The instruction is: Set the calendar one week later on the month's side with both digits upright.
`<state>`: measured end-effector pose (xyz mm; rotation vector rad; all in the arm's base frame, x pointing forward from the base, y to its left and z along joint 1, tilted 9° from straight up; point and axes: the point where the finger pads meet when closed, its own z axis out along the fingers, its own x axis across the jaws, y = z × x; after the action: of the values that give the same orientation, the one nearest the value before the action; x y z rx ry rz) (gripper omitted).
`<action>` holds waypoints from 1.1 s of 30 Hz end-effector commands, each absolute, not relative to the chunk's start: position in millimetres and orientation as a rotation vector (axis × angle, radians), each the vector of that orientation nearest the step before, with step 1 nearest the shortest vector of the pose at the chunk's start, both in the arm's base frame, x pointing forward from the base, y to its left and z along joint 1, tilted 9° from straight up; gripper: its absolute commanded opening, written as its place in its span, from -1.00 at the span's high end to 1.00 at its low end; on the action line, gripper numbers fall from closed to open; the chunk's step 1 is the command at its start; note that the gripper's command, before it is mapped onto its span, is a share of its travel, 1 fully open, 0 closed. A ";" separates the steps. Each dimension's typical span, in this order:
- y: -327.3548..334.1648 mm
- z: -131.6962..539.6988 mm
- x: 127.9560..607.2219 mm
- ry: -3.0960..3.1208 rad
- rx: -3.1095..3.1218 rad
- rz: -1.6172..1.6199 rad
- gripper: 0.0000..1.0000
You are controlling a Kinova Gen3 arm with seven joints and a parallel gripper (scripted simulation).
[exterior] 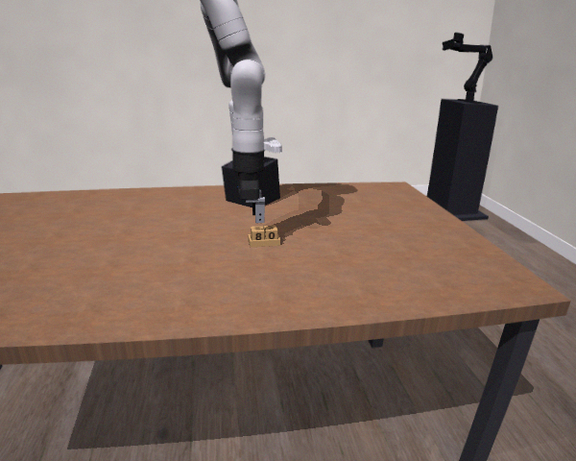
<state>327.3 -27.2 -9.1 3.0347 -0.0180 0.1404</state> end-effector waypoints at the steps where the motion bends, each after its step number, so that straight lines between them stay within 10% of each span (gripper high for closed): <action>1: -29.1 -0.5 330.9 -0.026 3.031 0.161 -0.80; 33: -25.3 34.6 327.2 -0.025 3.031 0.161 -0.80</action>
<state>326.4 -24.8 33.5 3.0317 -0.0238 0.1563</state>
